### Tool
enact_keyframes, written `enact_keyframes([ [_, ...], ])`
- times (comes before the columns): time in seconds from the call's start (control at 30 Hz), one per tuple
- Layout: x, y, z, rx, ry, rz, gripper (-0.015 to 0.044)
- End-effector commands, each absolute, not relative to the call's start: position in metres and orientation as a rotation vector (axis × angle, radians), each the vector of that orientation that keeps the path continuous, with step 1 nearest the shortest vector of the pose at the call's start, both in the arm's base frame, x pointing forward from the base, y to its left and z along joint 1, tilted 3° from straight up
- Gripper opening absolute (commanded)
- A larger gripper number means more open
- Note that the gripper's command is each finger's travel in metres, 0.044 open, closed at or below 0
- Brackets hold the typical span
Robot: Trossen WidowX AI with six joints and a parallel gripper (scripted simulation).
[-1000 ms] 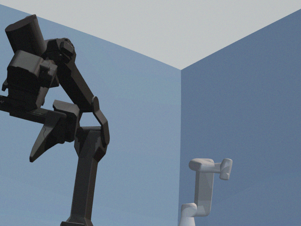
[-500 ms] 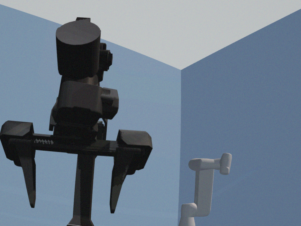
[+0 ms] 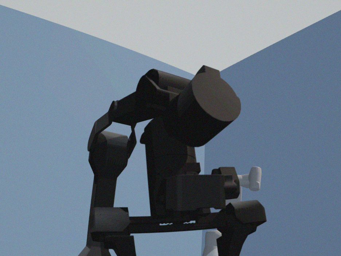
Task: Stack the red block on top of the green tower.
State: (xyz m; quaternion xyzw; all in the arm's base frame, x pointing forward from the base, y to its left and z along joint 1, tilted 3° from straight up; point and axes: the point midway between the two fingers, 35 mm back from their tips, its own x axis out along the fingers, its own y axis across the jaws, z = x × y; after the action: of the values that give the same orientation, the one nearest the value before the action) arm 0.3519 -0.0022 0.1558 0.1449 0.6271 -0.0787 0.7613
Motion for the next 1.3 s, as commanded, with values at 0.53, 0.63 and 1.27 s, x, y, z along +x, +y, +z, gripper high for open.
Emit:
enact_keyframes([
  [0.53, 0.324, 0.148, 0.075, 0.381, 1.557, -0.332, 0.0440],
  [0.63, 0.323, 0.148, 0.077, 0.381, 1.558, -0.334, 0.0440],
  [1.27, 0.323, 0.146, 0.015, 0.381, 1.558, -0.334, 0.0440],
])
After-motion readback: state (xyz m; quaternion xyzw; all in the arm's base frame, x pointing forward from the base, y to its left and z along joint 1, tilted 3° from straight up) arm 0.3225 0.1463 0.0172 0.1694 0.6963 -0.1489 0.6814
